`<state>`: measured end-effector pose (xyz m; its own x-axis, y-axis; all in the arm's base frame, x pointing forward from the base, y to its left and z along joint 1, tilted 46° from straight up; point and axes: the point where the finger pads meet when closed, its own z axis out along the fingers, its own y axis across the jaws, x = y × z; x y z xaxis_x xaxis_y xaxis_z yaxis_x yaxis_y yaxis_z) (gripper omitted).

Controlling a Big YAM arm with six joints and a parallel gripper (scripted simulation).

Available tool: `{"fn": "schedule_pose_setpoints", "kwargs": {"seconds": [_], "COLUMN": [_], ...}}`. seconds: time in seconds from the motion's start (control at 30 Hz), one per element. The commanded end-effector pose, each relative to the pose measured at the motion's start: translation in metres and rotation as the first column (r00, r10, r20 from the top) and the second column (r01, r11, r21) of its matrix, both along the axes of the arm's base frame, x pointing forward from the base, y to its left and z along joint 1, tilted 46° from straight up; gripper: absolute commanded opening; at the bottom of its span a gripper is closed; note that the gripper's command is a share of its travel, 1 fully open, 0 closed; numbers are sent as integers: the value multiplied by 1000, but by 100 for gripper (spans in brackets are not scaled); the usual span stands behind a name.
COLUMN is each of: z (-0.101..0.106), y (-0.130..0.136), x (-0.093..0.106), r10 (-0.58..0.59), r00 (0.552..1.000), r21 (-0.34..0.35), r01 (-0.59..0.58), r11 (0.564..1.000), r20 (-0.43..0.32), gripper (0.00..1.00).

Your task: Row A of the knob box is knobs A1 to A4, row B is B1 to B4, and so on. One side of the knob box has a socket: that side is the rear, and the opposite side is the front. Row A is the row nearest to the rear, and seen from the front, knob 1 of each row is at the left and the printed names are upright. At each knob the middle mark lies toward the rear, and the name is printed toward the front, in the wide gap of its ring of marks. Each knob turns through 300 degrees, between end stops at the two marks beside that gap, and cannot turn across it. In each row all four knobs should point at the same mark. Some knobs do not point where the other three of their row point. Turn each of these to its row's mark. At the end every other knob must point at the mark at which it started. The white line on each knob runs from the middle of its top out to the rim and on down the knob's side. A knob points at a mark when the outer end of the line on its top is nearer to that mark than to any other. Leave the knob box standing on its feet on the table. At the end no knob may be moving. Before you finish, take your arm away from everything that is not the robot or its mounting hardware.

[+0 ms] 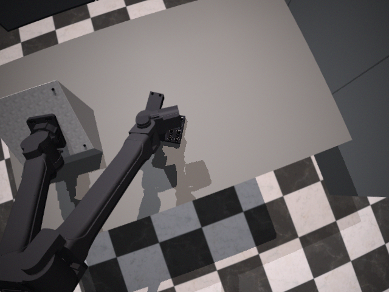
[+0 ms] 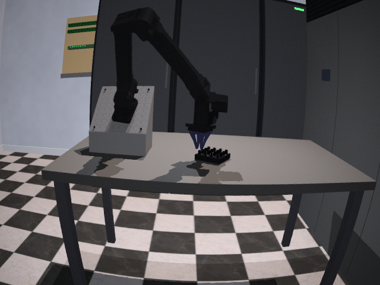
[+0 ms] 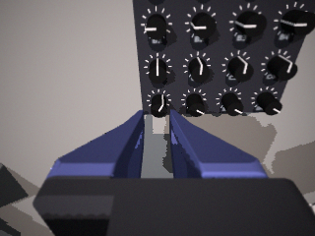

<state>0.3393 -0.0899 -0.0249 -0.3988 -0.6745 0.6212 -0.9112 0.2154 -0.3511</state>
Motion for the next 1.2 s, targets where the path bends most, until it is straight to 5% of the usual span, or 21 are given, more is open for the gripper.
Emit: {"fn": "schedule_pose_setpoints", "kwargs": {"seconds": [0.0, 1.17], "z": [-1, 4], "y": [-3, -4], "x": [2, 2], "r10": [-1, -3], "r00": [1000, 1000], "r21": [5, 6], "r01": [1, 3], "r11": [1000, 1000], "r20": [7, 19], "gripper": [19, 19]}}
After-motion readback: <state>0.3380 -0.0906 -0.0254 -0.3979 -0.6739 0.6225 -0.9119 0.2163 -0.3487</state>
